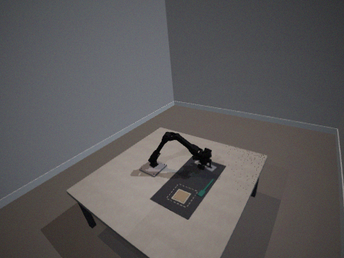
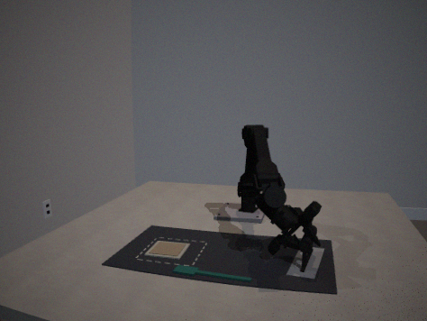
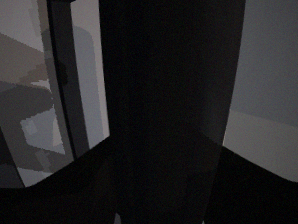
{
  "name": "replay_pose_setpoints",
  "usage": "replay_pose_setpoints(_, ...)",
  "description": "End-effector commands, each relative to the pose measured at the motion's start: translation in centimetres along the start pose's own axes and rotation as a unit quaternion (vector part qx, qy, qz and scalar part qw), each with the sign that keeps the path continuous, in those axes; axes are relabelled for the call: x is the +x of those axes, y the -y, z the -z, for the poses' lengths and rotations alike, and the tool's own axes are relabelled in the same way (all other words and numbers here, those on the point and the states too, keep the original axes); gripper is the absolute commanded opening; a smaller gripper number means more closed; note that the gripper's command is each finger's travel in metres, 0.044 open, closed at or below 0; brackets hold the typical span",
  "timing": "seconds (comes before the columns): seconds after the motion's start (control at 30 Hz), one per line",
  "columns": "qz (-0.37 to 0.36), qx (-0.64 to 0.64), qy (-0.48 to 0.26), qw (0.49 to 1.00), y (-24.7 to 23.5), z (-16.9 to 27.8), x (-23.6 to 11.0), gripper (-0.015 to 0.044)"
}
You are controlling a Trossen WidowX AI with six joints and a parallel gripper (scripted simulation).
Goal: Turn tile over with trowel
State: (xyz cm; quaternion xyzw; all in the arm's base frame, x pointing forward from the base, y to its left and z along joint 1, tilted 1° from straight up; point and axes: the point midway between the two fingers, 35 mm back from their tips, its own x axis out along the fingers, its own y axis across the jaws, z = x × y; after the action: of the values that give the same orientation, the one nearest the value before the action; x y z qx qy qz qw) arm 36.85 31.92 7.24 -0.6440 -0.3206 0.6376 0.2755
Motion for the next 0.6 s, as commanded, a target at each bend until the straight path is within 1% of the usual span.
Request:
replay_pose_setpoints(0.0,0.004,-0.005,0.000,1.000,0.14,0.02,0.00,0.0131)
replay_pose_setpoints(0.2,0.004,-0.005,0.000,1.000,0.14,0.02,0.00,0.0289)
replay_pose_setpoints(0.23,0.004,-0.005,0.000,1.000,0.14,0.02,0.00,0.0300)
replay_pose_setpoints(0.5,0.004,-0.005,0.000,1.000,0.14,0.02,0.00,0.0300)
replay_pose_setpoints(0.57,0.003,-0.005,0.000,1.000,0.12,0.06,-0.56,0.0300)
